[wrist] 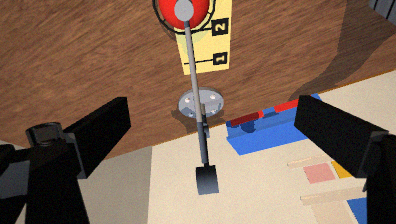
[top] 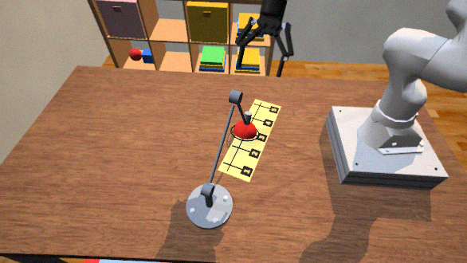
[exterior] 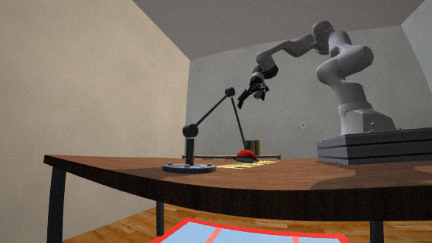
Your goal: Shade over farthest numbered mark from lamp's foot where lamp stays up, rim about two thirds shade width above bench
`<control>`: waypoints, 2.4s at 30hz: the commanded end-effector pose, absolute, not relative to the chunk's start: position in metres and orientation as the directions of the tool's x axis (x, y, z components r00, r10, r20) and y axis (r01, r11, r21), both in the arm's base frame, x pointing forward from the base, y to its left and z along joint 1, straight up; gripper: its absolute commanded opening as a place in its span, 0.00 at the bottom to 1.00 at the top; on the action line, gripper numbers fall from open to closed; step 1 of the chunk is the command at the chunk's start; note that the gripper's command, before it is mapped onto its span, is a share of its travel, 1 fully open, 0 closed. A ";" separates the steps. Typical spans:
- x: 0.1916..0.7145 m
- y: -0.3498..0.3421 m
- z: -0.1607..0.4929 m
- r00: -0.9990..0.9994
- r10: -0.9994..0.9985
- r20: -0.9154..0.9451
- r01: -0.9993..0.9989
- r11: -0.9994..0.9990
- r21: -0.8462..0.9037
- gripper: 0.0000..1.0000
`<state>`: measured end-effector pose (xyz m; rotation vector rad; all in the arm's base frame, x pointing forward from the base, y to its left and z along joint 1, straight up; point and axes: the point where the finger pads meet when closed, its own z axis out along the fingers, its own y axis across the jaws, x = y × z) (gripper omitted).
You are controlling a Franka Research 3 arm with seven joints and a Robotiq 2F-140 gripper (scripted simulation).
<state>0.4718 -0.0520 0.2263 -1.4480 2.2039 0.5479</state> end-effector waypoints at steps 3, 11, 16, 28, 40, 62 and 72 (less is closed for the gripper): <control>0.479 -0.050 0.199 -0.292 -0.758 -0.583 -0.943 0.331 0.041 1.00; 0.477 -0.044 0.160 -0.281 -0.751 -0.598 -0.948 0.314 0.050 1.00; 0.480 -0.046 0.159 -0.265 -0.754 -0.601 -0.951 0.306 0.035 1.00; 0.490 -0.051 0.156 -0.220 -0.763 -0.608 -0.959 0.283 -0.007 1.00; 0.493 -0.032 0.133 -0.238 -0.757 -0.609 -0.956 0.294 0.008 1.00; 0.495 -0.002 0.094 -0.229 -0.761 -0.608 -0.961 0.277 0.016 1.00; 0.497 0.012 0.077 -0.227 -0.760 -0.609 -0.962 0.272 0.020 1.00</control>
